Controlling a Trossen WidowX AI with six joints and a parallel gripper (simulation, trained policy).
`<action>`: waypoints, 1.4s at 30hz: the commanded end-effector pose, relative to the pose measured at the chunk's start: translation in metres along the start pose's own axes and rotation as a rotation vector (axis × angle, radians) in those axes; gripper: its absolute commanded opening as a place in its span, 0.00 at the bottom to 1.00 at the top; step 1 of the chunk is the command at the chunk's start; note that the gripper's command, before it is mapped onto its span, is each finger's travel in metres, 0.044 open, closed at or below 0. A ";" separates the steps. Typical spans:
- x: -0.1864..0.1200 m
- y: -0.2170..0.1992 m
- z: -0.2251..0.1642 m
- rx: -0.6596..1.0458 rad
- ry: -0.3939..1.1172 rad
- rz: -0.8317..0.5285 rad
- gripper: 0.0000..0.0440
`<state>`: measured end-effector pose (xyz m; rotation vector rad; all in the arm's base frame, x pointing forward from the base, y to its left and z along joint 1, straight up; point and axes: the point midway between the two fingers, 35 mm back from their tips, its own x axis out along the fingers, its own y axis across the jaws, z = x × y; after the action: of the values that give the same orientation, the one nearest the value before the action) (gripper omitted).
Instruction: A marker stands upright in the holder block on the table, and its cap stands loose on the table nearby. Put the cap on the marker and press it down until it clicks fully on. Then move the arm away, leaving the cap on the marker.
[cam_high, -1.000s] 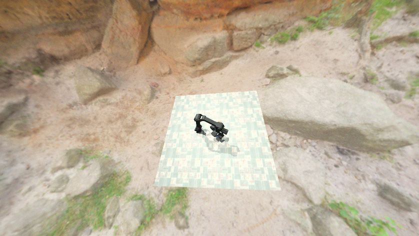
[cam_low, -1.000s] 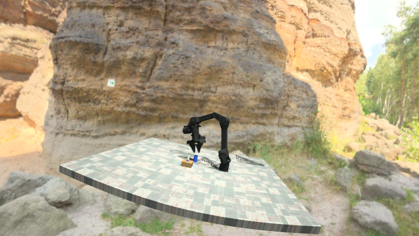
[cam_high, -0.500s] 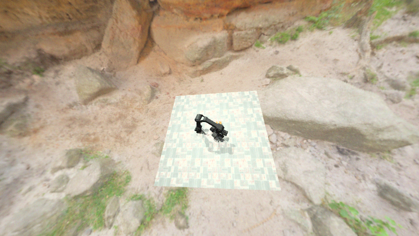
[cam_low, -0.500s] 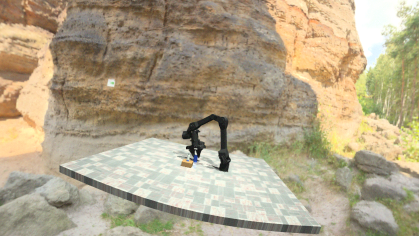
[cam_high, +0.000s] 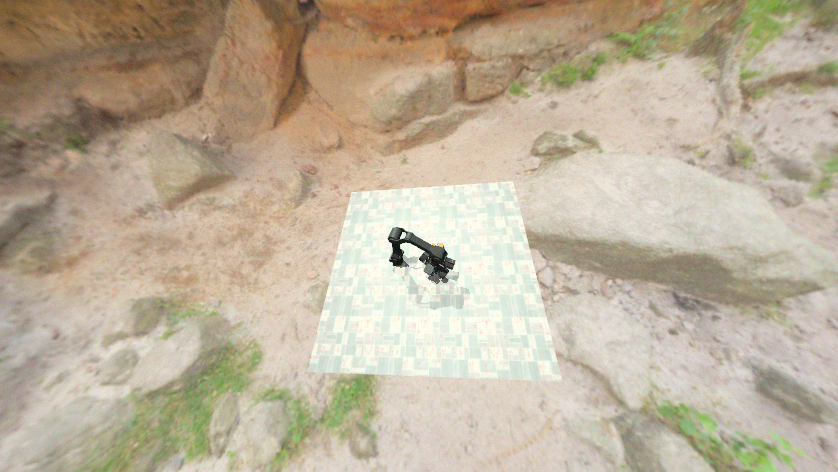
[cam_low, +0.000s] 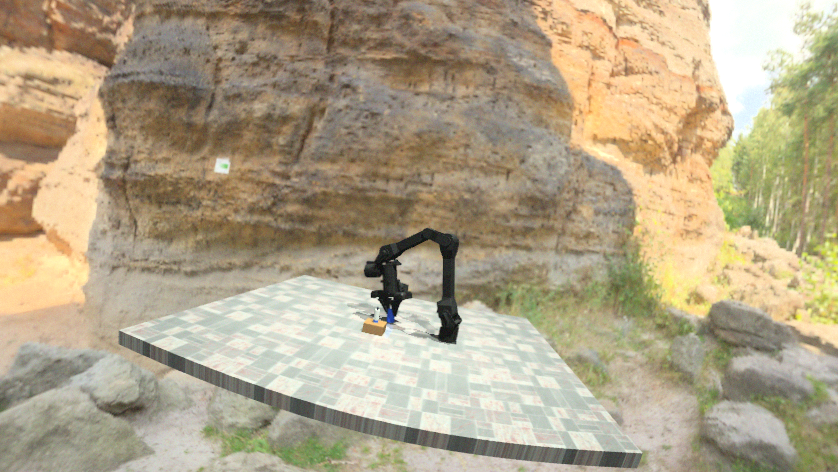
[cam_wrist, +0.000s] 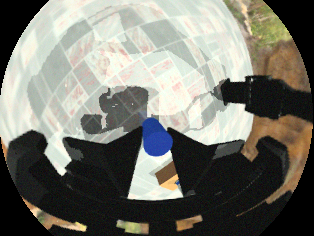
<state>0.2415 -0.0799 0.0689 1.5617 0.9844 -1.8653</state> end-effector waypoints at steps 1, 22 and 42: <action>-0.015 0.006 -0.004 -0.023 0.005 0.067 0.23; -0.075 -0.016 -0.058 -0.107 0.066 0.193 0.19; -0.098 -0.070 -0.111 -0.167 0.076 0.187 0.10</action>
<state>0.2760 0.0325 0.1658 1.5761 0.9547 -1.5751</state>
